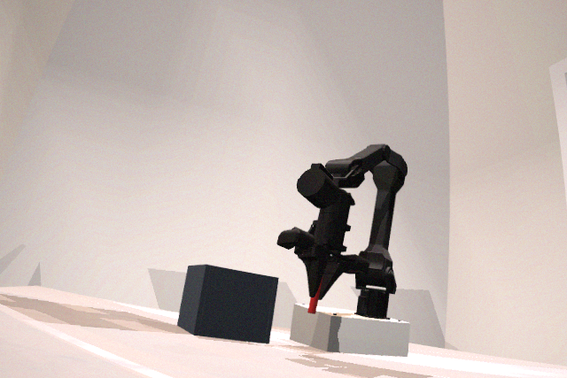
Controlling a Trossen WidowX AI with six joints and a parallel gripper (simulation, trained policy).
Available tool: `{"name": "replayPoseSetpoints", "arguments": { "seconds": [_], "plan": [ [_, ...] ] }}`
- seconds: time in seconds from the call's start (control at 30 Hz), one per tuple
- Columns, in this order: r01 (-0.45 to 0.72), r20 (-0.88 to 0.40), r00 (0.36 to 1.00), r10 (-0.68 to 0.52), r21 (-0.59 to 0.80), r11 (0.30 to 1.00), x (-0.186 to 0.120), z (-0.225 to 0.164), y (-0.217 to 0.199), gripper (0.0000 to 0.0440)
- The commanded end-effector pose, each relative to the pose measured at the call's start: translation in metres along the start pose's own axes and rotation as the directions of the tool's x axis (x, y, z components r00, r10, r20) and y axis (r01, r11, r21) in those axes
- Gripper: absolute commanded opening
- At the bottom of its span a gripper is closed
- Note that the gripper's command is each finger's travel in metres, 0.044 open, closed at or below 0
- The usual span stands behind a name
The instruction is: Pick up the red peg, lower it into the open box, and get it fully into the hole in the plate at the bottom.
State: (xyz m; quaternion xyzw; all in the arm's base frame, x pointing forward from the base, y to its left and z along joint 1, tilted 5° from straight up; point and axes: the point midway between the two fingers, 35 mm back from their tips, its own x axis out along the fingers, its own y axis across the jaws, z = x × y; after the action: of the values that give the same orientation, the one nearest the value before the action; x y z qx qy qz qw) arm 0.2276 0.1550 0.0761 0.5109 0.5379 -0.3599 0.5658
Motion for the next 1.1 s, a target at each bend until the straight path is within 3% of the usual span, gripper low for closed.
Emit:
{"name": "replayPoseSetpoints", "arguments": {
  "seconds": [0.0, 0.5, 1.07],
  "plan": [
    [-0.024, 0.008, 1.000, 0.024, -0.006, 1.000, -0.009, 0.005, 0.007, 0.0000],
    [-0.102, 0.072, 0.992, 0.103, -0.017, 0.995, -0.059, 0.044, 0.041, 0.0000],
    [-0.087, 0.161, 0.984, 0.082, 0.027, 0.996, -0.074, 0.103, 0.052, 0.0000]
  ]
}}
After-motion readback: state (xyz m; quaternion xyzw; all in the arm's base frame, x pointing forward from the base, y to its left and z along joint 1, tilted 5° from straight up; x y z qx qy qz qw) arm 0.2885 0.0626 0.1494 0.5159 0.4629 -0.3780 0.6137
